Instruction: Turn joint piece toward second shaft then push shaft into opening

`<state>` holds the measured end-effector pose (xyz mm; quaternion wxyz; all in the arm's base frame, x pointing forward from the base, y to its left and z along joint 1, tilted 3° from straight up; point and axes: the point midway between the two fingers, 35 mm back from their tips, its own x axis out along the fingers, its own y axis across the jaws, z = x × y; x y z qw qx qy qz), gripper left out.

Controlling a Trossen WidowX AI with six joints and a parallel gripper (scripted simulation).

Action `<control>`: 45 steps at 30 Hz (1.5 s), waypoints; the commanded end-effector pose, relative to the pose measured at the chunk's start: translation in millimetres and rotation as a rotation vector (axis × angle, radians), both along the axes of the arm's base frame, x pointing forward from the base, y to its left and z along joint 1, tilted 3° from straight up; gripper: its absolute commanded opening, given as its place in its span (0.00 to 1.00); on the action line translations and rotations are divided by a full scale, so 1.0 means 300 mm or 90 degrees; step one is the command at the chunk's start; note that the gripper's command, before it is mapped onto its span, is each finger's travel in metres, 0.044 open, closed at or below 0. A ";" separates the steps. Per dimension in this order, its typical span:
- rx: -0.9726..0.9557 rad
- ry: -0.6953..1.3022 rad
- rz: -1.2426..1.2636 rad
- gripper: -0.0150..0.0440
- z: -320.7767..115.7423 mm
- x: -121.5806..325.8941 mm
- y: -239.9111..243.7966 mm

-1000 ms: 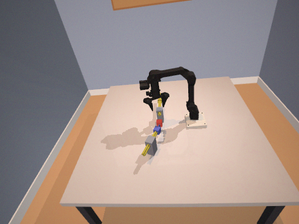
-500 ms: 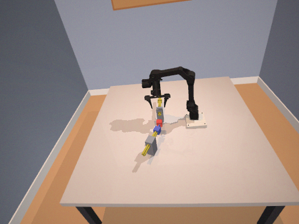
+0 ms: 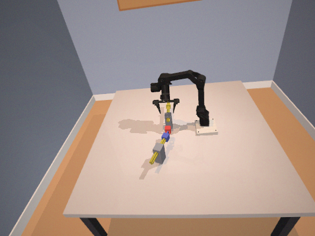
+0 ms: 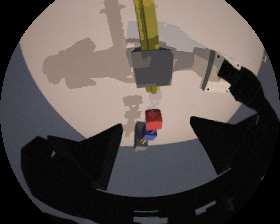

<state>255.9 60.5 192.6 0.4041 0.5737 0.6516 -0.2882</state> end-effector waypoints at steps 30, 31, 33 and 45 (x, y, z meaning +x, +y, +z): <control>-0.271 -0.111 -0.044 1.00 -0.202 0.133 -0.751; -0.291 -0.113 -0.044 1.00 -0.220 0.134 -0.748; -0.317 -0.117 -0.044 1.00 -0.242 0.135 -0.743; -0.321 -0.117 -0.044 1.00 -0.267 0.140 -0.742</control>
